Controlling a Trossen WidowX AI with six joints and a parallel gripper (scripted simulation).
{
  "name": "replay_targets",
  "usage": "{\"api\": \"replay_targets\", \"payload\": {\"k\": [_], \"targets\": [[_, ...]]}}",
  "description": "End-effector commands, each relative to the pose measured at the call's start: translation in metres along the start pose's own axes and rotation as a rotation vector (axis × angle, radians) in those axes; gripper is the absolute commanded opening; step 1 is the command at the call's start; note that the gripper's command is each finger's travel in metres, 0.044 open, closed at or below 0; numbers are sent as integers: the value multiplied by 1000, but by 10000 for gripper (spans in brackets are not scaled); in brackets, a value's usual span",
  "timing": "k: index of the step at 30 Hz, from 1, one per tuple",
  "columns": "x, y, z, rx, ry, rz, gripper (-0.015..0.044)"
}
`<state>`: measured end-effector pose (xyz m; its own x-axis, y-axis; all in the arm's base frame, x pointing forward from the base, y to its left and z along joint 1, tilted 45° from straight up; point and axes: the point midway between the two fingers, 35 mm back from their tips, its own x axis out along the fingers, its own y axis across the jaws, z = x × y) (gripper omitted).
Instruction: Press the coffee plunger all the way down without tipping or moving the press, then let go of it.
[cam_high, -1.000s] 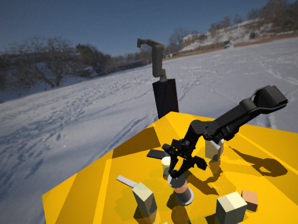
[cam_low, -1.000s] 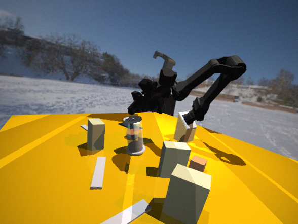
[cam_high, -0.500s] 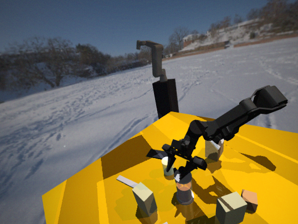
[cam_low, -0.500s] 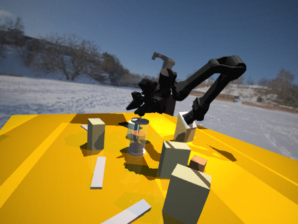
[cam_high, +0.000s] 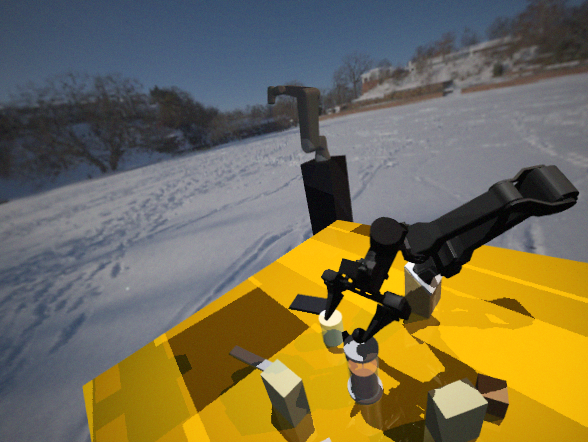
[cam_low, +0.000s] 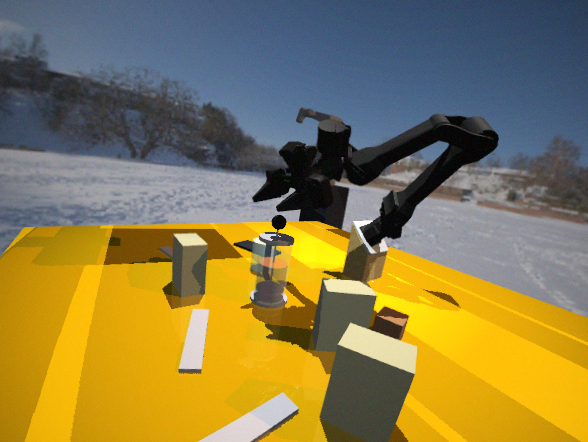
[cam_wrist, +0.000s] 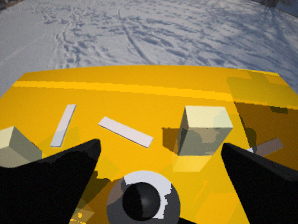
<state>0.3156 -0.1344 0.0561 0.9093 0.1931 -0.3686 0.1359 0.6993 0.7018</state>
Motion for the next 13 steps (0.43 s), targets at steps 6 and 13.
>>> {"api": "replay_targets", "payload": {"k": [6,13], "targets": [[-46,12,28,-4,-8,9,440],[-46,12,28,-4,-8,9,440]]}}
